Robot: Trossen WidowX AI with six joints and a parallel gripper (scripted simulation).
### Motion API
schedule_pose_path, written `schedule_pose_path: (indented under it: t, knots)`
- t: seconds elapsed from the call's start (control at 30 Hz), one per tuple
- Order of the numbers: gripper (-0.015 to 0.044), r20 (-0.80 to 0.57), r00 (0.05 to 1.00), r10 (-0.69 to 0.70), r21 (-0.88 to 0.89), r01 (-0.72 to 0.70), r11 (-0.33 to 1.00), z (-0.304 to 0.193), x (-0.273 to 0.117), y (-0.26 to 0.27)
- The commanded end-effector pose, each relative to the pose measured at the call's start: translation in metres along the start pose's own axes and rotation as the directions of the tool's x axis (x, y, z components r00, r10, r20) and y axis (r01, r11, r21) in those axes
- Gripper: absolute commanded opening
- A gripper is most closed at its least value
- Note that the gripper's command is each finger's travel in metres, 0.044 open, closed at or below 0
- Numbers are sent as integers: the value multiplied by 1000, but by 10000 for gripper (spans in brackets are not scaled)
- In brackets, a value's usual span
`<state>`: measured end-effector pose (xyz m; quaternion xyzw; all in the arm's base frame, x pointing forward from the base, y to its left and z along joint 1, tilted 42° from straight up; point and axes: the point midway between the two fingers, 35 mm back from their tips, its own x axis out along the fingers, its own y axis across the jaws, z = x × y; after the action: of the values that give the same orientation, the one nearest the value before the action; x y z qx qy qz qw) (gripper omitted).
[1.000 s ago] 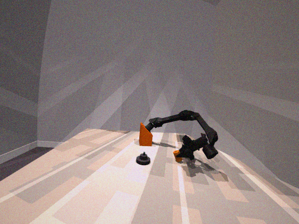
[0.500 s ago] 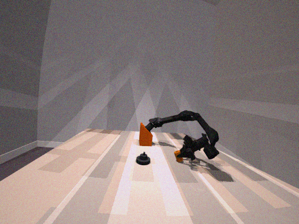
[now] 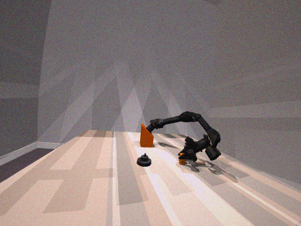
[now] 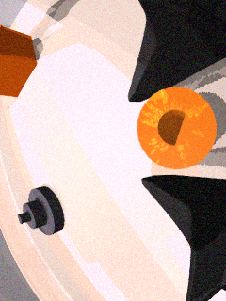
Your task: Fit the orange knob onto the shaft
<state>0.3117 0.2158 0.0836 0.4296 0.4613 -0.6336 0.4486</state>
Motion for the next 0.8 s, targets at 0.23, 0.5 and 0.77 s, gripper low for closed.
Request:
schedule_pose_path:
  t: [0.23, 0.5, 0.77]
  knots:
    - [260, 1, 1000, -1, 0, 1, 1000, 0, 0, 0]
    - [260, 1, 1000, -1, 0, 1, 1000, 0, 0, 0]
    - [440, 1, 1000, -1, 0, 1, 1000, 0, 0, 0]
